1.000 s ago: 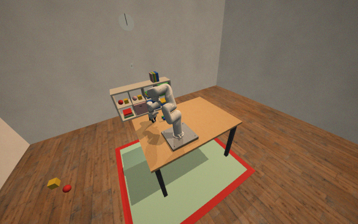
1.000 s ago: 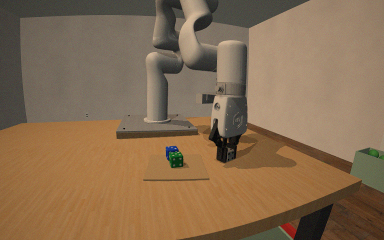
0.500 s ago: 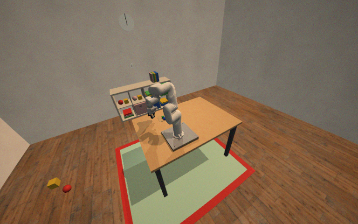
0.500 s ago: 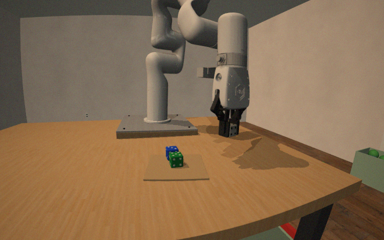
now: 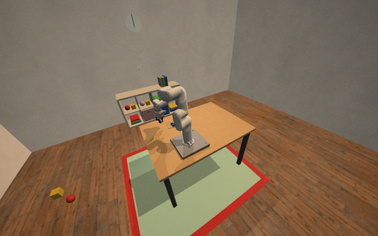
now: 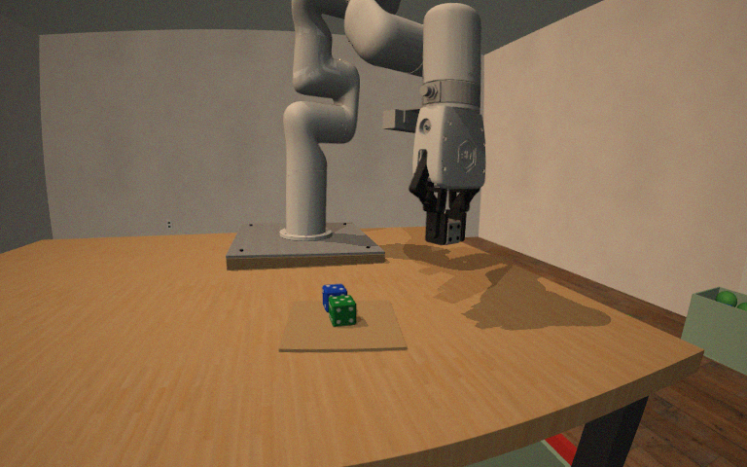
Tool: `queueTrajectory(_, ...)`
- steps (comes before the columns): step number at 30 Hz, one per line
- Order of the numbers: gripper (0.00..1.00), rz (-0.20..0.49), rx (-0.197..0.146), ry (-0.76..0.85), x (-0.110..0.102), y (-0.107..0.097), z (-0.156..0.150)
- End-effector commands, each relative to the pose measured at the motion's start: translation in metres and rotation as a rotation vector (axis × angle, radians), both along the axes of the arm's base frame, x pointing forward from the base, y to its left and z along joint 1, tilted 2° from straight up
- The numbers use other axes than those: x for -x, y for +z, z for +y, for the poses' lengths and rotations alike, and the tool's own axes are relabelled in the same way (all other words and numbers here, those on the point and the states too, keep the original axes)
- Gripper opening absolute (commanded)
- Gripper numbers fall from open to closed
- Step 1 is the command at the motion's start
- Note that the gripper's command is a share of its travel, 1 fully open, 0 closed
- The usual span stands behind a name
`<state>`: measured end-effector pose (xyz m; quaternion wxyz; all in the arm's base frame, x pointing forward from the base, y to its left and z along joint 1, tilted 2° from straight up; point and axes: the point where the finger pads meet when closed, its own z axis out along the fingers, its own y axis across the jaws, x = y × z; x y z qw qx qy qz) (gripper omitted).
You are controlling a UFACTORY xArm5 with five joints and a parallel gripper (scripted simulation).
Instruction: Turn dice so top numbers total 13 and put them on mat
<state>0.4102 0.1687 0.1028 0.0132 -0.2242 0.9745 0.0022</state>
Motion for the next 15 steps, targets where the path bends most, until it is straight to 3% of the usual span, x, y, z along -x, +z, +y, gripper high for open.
queueTrajectory(1, 0.27, -0.004, -0.002, -0.029, -0.007, 0.002, -0.009)
queueTrajectory(3, 0.27, -0.003, -0.002, -0.151, -0.03, 0.003, -0.05)
queueTrajectory(4, 0.27, -0.003, -0.002, -0.151, -0.03, 0.003, -0.05)
queueTrajectory(5, 0.27, -0.002, -0.002, -0.224, -0.041, 0.004, -0.077)
queueTrajectory(8, 0.27, -0.002, -0.002, -0.229, -0.042, 0.004, -0.079)
queueTrajectory(10, 0.27, -0.001, -0.002, -0.351, -0.057, 0.005, -0.125)
queueTrajectory(15, 0.27, -0.001, -0.002, -0.38, -0.06, 0.005, -0.136)
